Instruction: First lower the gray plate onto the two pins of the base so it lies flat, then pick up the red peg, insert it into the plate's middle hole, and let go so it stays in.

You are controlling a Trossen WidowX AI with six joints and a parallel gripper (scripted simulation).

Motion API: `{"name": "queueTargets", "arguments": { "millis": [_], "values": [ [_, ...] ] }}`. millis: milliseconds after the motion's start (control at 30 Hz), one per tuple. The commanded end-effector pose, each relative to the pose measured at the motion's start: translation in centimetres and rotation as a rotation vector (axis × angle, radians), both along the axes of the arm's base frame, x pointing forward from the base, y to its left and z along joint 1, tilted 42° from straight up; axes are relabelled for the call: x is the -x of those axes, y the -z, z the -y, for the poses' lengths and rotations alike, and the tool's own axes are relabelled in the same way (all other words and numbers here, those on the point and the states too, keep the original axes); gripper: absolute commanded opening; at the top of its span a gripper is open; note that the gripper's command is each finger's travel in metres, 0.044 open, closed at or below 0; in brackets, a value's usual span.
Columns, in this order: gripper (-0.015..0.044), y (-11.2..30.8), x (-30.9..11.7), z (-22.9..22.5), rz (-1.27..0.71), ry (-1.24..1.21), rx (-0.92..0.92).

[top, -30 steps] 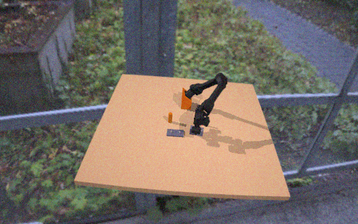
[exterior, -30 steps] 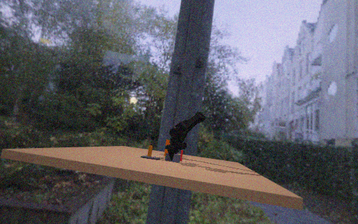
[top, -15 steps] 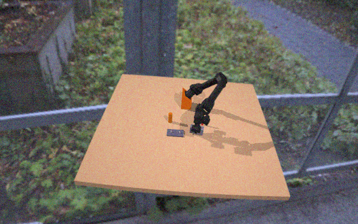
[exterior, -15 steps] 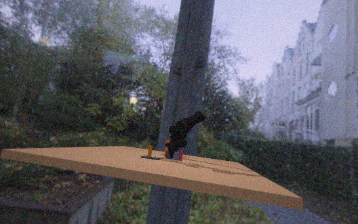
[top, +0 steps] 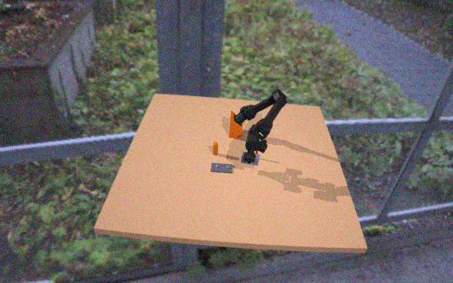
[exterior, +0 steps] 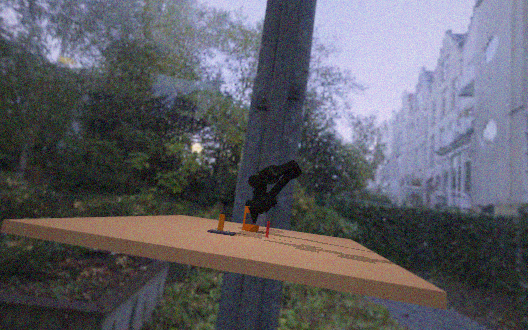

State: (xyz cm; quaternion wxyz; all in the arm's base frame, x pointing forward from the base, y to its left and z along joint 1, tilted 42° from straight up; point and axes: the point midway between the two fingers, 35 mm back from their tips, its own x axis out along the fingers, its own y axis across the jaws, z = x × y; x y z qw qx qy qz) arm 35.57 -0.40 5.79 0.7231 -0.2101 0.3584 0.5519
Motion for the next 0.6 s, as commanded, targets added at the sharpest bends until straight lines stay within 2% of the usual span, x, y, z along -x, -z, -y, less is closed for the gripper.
{"name": "queueTargets", "arguments": {
  "millis": [0, 567],
  "values": [
    [0.0000, -1.0, 0.1, 0.8, 0.001, -0.004, 0.007],
    [0.0000, -5.3, 1.1, 3.9, 0.000, -0.004, 0.003]
  ]
}}
